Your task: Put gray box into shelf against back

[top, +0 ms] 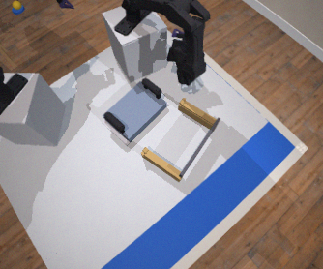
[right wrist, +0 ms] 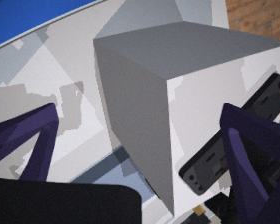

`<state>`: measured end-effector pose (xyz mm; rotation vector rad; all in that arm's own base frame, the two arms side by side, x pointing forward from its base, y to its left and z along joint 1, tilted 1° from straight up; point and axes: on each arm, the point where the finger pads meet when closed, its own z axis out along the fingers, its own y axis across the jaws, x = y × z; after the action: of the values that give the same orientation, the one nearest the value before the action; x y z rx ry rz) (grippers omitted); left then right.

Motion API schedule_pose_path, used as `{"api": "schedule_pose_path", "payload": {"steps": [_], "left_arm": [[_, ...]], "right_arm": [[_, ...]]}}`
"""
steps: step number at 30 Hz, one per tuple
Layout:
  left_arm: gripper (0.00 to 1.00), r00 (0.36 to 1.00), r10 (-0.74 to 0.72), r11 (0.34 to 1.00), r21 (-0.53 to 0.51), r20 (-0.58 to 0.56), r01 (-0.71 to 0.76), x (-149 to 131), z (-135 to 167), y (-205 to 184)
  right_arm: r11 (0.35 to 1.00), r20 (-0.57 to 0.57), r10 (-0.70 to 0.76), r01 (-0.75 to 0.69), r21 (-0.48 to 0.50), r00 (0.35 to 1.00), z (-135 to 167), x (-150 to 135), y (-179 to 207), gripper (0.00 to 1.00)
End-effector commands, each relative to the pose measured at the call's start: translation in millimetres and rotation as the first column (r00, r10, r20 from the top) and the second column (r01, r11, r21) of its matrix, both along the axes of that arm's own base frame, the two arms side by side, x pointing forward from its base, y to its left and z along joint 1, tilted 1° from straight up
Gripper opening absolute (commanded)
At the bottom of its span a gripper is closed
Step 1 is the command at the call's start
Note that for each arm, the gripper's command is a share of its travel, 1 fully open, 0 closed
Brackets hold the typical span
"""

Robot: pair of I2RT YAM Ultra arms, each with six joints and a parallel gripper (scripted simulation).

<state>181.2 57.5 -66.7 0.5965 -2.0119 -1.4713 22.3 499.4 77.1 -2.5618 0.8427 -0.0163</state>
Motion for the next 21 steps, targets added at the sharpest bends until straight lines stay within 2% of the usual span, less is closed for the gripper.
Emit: {"api": "schedule_pose_path", "payload": {"steps": [1,17,18,21], "left_arm": [[1.00,1.000,0.000,1.000,-0.001,0.004,0.000,1.4,1.9,-0.3],[1.00,1.000,0.000,1.000,-0.001,0.004,0.000,1.4,1.9,-0.3],[1.00,1.000,-0.008,1.000,-0.013,0.026,0.009,-0.9,5.5,-4.1],[1.00,0.999,-0.004,0.999,-0.036,0.049,0.005,0.5,-2.0,-6.9]], "right_arm": [[1.000,0.000,0.000,0.000,0.016,1.000,6.1,-0.1,2.3,1.00],[1.000,0.000,0.000,0.000,0.016,1.000,6.1,-0.1,2.3,1.00],[0.999,0.004,-0.041,0.041,-0.027,0.999,-14.7,12.5,-6.7,1.00],[0.994,-0.010,-0.096,0.097,0.052,0.995,10.4,17.2,1.2,1.00]]}}
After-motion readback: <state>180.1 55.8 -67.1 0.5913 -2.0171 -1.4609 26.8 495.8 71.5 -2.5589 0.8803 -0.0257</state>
